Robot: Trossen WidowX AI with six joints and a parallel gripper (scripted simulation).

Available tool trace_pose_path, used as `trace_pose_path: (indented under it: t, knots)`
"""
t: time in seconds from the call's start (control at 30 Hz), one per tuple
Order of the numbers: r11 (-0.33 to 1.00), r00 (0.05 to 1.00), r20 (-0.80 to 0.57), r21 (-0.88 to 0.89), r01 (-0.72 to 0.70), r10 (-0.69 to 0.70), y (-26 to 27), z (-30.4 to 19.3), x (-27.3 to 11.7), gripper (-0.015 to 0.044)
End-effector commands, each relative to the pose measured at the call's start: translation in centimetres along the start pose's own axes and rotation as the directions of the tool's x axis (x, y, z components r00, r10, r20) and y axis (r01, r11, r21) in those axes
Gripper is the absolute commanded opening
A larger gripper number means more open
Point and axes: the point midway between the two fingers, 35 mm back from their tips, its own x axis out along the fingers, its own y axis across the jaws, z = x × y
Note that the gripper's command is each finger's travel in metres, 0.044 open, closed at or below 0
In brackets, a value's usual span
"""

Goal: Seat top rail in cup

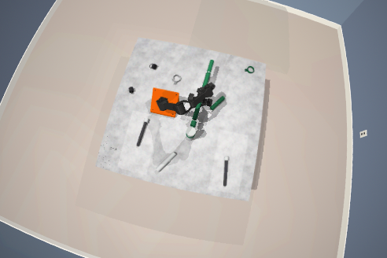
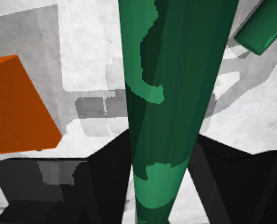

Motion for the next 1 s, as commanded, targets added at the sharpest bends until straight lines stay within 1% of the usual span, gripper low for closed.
trace_pose_path:
  t: [0.0,0.97]
  knots:
    - [1.0,1.0,0.002,-0.001,-0.001,0.001,0.01,0.04,0.06,0.0]
    - [1.0,1.0,0.002,-0.001,0.0,0.0,-0.4,-0.21,-0.65,0.0]
